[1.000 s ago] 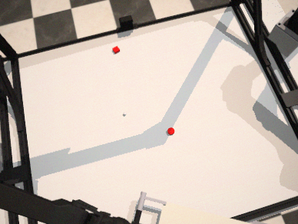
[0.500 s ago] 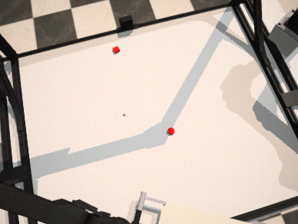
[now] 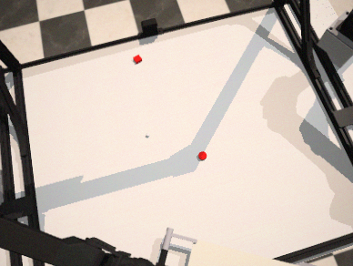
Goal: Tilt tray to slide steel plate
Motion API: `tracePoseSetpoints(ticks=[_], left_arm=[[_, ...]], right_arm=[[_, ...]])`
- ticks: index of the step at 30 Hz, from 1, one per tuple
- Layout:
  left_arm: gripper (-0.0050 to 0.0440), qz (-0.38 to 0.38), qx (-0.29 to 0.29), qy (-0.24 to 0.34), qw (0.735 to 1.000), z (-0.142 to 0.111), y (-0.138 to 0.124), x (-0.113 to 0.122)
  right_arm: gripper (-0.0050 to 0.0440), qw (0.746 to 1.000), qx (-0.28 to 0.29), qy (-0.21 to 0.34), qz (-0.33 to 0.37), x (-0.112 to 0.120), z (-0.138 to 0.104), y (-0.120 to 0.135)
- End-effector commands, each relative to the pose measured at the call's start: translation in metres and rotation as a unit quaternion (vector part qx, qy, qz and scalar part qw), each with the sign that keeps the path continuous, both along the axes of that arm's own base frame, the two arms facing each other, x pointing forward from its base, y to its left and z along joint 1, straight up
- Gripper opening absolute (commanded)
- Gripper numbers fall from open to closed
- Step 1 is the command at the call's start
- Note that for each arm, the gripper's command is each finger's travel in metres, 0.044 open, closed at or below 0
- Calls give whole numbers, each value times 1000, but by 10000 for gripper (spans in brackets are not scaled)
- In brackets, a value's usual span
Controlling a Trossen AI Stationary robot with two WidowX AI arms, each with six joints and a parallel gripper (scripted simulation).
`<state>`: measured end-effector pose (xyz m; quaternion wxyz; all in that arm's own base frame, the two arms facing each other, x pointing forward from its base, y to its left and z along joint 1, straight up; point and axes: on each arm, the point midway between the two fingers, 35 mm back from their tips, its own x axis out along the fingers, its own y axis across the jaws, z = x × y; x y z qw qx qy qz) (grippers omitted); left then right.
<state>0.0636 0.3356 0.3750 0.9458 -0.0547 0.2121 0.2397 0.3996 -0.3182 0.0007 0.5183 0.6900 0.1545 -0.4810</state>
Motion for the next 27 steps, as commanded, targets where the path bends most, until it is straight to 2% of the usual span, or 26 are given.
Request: tracePoseSetpoints(ticks=[1, 27], left_arm=[[440, -1, 2, -1, 1000, 1, 0, 0], [440, -1, 2, -1, 1000, 1, 0, 0]], right_arm=[[0, 1000, -2, -4, -1, 0, 9, 0], [0, 1000, -3, -5, -1, 1, 21, -1]])
